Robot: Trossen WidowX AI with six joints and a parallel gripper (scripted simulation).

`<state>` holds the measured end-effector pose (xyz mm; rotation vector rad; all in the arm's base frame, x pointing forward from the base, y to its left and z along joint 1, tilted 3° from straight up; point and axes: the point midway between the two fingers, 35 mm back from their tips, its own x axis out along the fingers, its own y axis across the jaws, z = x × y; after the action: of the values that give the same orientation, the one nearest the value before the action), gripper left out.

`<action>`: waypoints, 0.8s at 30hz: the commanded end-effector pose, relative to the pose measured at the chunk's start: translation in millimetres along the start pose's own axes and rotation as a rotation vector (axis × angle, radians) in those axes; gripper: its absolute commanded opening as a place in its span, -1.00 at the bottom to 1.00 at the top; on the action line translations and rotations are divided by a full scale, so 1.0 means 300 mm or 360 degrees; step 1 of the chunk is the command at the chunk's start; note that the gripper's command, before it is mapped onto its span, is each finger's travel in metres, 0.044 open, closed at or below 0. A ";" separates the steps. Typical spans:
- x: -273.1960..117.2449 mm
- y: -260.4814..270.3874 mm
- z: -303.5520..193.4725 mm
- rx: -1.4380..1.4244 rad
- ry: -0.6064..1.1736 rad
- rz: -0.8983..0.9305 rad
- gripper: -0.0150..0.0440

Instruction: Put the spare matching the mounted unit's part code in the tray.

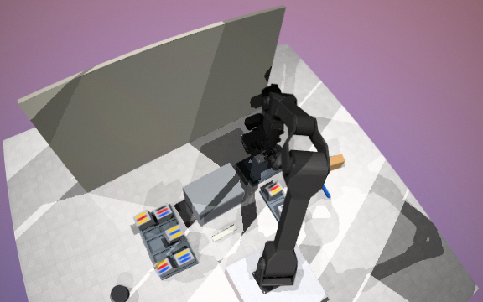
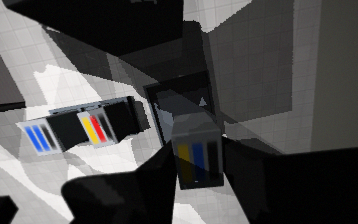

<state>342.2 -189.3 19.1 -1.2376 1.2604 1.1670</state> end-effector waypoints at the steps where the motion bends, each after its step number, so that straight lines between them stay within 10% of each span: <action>1: 0.020 0.004 0.000 -0.0009 0.0003 0.0010 -0.49; 24: 0.099 0.015 0.005 -0.0010 0.0003 0.0010 -0.49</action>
<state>339.2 -189.3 -5.8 -1.2375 1.2606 1.1672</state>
